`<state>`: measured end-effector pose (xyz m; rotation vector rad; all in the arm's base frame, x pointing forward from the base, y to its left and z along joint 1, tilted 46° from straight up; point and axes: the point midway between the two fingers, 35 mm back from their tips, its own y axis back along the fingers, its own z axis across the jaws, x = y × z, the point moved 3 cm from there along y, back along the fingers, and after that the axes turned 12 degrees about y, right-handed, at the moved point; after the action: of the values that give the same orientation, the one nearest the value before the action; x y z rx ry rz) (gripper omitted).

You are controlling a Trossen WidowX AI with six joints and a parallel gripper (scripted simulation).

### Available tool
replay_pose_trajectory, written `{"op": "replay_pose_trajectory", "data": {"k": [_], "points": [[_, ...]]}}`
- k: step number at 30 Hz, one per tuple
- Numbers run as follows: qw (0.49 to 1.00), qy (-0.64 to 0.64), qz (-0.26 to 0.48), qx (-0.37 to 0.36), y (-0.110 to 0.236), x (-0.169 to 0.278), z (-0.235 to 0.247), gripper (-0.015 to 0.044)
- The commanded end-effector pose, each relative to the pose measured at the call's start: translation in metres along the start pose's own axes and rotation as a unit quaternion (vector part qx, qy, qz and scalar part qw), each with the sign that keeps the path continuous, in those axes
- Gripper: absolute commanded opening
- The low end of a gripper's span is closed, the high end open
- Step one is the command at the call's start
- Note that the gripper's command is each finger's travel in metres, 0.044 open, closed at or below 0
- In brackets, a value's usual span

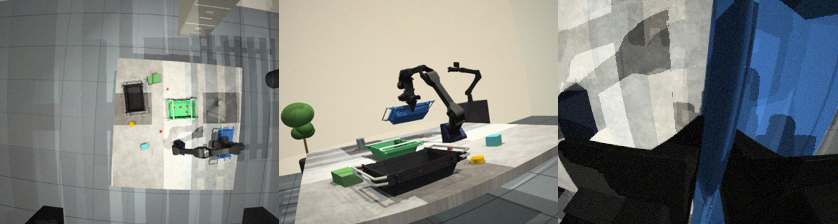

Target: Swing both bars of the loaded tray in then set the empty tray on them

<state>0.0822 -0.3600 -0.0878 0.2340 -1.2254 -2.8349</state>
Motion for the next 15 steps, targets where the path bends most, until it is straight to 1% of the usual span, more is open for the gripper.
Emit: {"op": "replay_pose_trajectory", "data": {"k": [1, 15], "points": [[0.999, 0.035, 0.0, 0.016, 0.013, -0.018, 0.006, 0.0], [0.989, 0.148, 0.001, 0.029, 0.026, -0.071, 0.031, 0.0]]}}
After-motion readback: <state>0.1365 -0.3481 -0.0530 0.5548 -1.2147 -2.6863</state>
